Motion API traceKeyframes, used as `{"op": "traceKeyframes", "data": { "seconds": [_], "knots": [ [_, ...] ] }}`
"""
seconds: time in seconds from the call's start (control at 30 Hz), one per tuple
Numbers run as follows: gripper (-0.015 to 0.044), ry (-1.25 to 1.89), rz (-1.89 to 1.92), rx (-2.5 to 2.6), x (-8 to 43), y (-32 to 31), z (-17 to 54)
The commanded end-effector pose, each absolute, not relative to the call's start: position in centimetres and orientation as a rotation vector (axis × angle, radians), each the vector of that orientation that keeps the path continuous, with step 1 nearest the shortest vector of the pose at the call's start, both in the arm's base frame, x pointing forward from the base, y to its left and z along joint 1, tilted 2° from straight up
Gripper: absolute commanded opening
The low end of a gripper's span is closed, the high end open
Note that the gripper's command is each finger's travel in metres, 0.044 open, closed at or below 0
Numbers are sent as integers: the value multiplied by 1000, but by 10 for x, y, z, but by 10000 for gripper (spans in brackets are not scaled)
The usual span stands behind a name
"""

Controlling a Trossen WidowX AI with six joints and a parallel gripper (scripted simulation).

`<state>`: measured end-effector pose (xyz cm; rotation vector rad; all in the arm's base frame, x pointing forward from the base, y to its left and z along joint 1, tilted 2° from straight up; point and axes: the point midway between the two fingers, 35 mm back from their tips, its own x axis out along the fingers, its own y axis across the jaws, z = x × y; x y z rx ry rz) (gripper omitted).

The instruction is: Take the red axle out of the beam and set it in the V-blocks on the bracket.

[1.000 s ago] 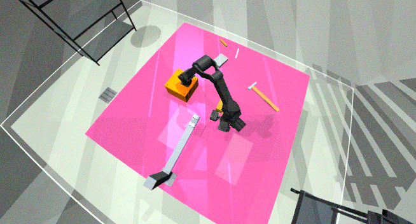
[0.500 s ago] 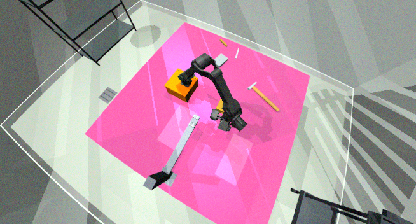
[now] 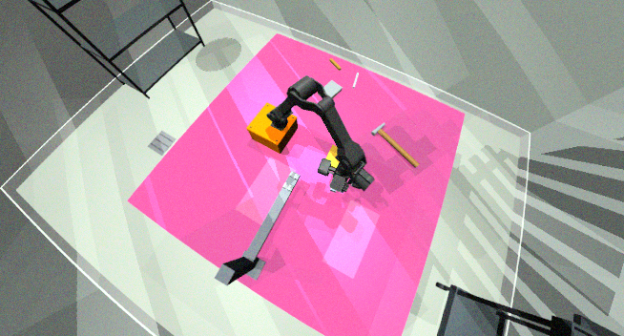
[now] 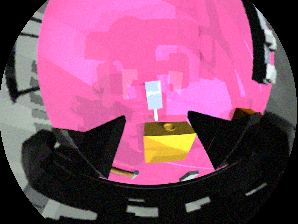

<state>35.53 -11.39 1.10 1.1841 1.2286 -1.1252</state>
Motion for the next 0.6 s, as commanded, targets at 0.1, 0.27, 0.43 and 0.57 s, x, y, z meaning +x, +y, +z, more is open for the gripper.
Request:
{"op": "traceKeyframes", "data": {
  "seconds": [0.1,0.27,0.43,0.57],
  "knots": [
    [440,1211,-1141,1218,348,-7,16],
    [440,1194,-1165,1256,323,61,16],
    [440,1194,-1166,1258,321,64,16],
    [440,1194,-1166,1258,322,64,15]
  ]
}}
